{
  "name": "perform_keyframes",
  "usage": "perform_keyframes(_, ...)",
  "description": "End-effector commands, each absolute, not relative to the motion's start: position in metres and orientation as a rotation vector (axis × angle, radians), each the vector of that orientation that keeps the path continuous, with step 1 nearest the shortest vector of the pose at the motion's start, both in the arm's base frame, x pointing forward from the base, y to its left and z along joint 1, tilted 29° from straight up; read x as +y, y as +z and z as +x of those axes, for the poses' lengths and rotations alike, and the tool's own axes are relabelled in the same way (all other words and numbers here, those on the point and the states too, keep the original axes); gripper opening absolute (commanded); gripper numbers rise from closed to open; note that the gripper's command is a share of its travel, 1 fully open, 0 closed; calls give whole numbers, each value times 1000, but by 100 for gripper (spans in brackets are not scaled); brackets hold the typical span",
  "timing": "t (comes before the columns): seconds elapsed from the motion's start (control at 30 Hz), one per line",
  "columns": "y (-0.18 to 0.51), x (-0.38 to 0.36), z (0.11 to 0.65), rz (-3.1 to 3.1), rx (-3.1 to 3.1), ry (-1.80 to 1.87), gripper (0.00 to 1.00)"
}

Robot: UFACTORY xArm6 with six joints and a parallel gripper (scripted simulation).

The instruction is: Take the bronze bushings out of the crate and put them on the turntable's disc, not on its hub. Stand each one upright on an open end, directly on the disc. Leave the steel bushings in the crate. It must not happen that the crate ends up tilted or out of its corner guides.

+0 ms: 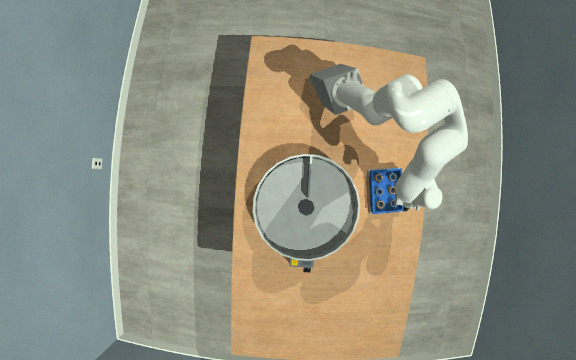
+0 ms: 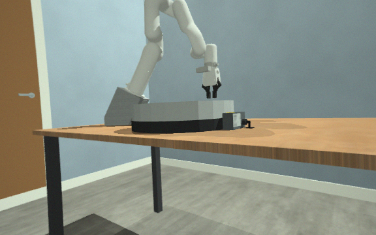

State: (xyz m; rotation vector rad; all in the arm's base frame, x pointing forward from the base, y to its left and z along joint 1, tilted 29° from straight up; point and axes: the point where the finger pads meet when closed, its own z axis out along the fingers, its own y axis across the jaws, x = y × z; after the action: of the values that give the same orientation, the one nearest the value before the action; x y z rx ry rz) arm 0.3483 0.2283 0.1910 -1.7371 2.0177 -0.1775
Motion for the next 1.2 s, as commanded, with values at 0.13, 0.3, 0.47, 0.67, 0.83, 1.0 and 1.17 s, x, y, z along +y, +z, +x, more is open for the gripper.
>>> perform_keyframes(0.13, 188, 223, 342, -1435, 2227, -92, 41)
perform_keyframes(0.3, 187, 223, 342, -1420, 2237, -87, 41)
perform_keyframes(0.47, 187, 223, 342, -1420, 2237, -87, 41)
perform_keyframes(0.67, 187, 223, 342, -1420, 2237, -87, 41)
perform_keyframes(0.83, 188, 225, 341, -1419, 2237, -88, 41)
perform_keyframes(1.0, 188, 226, 341, -1419, 2237, -88, 41)
perform_keyframes(1.17, 188, 226, 341, -1419, 2237, -88, 41)
